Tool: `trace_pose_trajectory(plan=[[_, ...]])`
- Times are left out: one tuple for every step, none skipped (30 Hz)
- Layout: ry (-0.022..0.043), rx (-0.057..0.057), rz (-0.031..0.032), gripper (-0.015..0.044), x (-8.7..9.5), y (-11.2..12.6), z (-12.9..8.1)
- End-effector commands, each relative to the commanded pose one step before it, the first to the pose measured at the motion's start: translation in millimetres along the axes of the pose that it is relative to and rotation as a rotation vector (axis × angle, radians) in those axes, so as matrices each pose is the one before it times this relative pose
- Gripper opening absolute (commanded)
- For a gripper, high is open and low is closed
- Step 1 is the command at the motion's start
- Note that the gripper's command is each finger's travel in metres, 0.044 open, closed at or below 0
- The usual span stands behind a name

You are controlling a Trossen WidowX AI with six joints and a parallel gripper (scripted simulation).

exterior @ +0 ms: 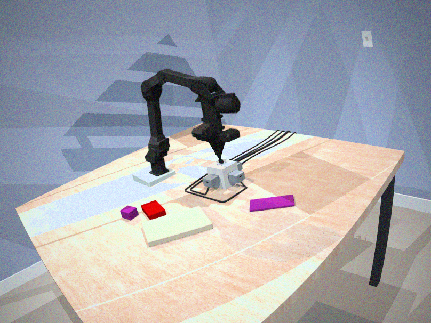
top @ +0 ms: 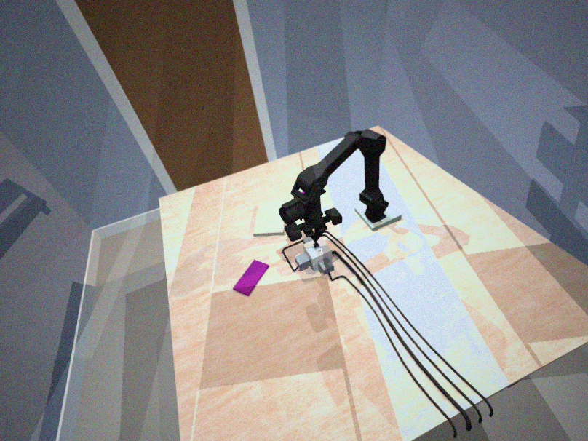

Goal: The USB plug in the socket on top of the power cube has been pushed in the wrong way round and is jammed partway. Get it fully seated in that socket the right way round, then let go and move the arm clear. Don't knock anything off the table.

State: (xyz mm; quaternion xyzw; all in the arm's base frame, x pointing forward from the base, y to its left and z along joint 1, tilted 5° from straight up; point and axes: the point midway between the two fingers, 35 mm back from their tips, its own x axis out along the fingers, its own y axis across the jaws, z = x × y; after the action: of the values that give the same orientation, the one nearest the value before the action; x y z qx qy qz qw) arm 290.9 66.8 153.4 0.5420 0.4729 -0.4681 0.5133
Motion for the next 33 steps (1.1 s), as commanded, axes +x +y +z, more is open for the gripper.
trace_pose_trajectory(plan=[[0.00000,0.0000,0.00000,0.0000,0.00,0.00,0.00],[0.00000,0.0000,0.00000,0.0000,-0.33,0.00,0.00],[0.00000,0.0000,0.00000,0.0000,-0.61,0.00,0.00],[0.00000,0.0000,0.00000,0.0000,-0.68,0.00,0.00],[0.00000,0.0000,0.00000,0.0000,-0.68,0.00,0.00],[0.00000,0.0000,0.00000,0.0000,-0.67,0.00,0.00],[0.00000,0.0000,0.00000,0.0000,-0.67,0.00,0.00],[0.00000,0.0000,0.00000,0.0000,-0.67,0.00,0.00],[0.00000,0.0000,0.00000,0.0000,-0.67,0.00,0.00],[0.00000,0.0000,0.00000,0.0000,-0.67,0.00,0.00],[0.00000,0.0000,0.00000,0.0000,-0.67,0.00,0.00],[0.00000,0.0000,0.00000,0.0000,-0.67,0.00,0.00],[0.00000,0.0000,0.00000,0.0000,-0.67,0.00,0.00],[0.00000,0.0000,0.00000,0.0000,-0.67,0.00,0.00],[0.00000,0.0000,0.00000,0.0000,-0.67,0.00,0.00],[0.00000,0.0000,0.00000,0.0000,-0.67,0.00,0.00],[0.00000,0.0000,0.00000,0.0000,-0.67,0.00,0.00],[0.00000,0.0000,0.00000,0.0000,-0.67,0.00,0.00],[0.00000,0.0000,0.00000,0.0000,-0.67,0.00,0.00],[0.00000,0.0000,0.00000,0.0000,-0.67,0.00,0.00],[0.00000,0.0000,0.00000,0.0000,-0.67,0.00,0.00],[0.00000,0.0000,0.00000,0.0000,-0.67,0.00,0.00],[0.00000,0.0000,0.00000,0.0000,-0.67,0.00,0.00],[0.00000,0.0000,0.00000,0.0000,-0.67,0.00,0.00],[0.00000,0.0000,0.00000,0.0000,-0.67,0.00,0.00],[0.00000,0.0000,0.00000,0.0000,-0.67,0.00,0.00],[0.00000,0.0000,0.00000,0.0000,-0.67,0.00,0.00],[0.00000,0.0000,0.00000,0.0000,-0.67,0.00,0.00],[0.00000,0.0000,0.00000,0.0000,-0.67,0.00,0.00],[0.00000,0.0000,0.00000,0.0000,-0.67,0.00,0.00],[0.00000,0.0000,0.00000,0.0000,-0.67,0.00,0.00],[0.00000,0.0000,0.00000,0.0000,-0.67,0.00,0.00],[0.00000,0.0000,0.00000,0.0000,-0.67,0.00,0.00]])
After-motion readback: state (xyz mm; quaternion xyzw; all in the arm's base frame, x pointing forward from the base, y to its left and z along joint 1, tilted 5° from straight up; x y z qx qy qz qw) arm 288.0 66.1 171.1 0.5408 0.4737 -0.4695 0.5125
